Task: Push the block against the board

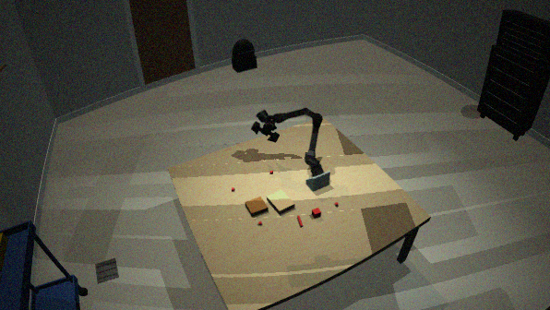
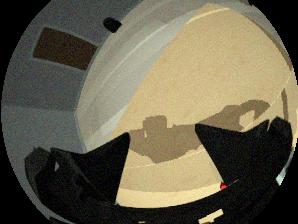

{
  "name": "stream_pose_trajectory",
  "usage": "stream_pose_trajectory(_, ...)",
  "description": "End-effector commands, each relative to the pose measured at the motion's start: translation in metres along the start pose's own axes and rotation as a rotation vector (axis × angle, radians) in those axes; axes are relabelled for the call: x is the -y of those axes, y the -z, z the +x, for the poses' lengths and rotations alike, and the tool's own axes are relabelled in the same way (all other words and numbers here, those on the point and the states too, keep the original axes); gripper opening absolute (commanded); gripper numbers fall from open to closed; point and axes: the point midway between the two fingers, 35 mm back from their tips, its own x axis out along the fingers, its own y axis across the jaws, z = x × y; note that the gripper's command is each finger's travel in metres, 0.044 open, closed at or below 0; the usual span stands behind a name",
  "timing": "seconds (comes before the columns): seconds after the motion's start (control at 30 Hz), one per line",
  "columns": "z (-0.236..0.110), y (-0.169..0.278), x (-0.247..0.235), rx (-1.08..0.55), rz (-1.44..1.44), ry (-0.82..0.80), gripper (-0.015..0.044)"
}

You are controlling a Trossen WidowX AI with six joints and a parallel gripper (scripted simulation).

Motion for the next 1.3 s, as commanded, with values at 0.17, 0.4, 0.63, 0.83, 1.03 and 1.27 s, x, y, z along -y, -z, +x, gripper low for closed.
stream_pose_trajectory(0.17,0.001,0.024,-0.001,-0.057,-0.065,0.0,0.0242)
stream_pose_trajectory(0.4,-0.004,0.091,0.001,-0.212,-0.252,-0.007,0.0059)
stream_pose_trajectory(0.63,-0.019,0.151,0.009,-0.35,-0.445,-0.026,0.0)
stream_pose_trajectory(0.83,-0.039,0.202,0.024,-0.463,-0.612,-0.042,0.0)
stream_pose_trajectory(1.03,-0.064,0.249,0.047,-0.569,-0.785,-0.058,0.0)
stream_pose_trajectory(1.27,-0.097,0.292,0.076,-0.675,-0.999,-0.089,0.0)
